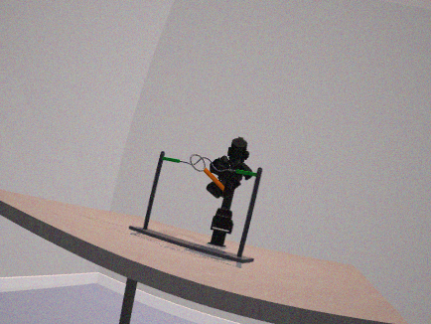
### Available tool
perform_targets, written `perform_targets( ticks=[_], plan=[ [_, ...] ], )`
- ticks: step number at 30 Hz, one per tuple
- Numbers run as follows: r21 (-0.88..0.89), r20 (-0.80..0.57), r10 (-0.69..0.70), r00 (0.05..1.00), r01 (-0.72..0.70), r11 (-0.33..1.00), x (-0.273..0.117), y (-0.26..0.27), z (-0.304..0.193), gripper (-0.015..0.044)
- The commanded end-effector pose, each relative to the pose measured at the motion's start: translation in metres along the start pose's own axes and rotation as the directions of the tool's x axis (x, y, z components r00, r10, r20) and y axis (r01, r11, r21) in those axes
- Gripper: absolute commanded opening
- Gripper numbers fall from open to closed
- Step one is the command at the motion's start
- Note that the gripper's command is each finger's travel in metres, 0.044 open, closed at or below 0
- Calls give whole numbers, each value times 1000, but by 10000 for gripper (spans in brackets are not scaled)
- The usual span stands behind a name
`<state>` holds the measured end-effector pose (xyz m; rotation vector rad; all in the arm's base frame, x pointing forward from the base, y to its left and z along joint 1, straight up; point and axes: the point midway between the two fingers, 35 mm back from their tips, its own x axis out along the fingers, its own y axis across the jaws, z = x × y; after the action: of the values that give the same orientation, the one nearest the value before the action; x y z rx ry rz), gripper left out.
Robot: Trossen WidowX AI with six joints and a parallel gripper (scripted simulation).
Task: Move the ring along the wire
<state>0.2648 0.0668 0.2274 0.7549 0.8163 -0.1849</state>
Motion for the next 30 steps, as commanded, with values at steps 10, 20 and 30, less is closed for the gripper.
perform_targets(
  ticks=[10,20,30],
  plan=[
    [-137,23,-9,1000,12,990,-2,-4,4,-150],
    [-374,40,-51,998,62,925,-3,-27,11,-150],
    [-648,72,-97,993,120,752,-6,-57,30,-150]
  ],
)
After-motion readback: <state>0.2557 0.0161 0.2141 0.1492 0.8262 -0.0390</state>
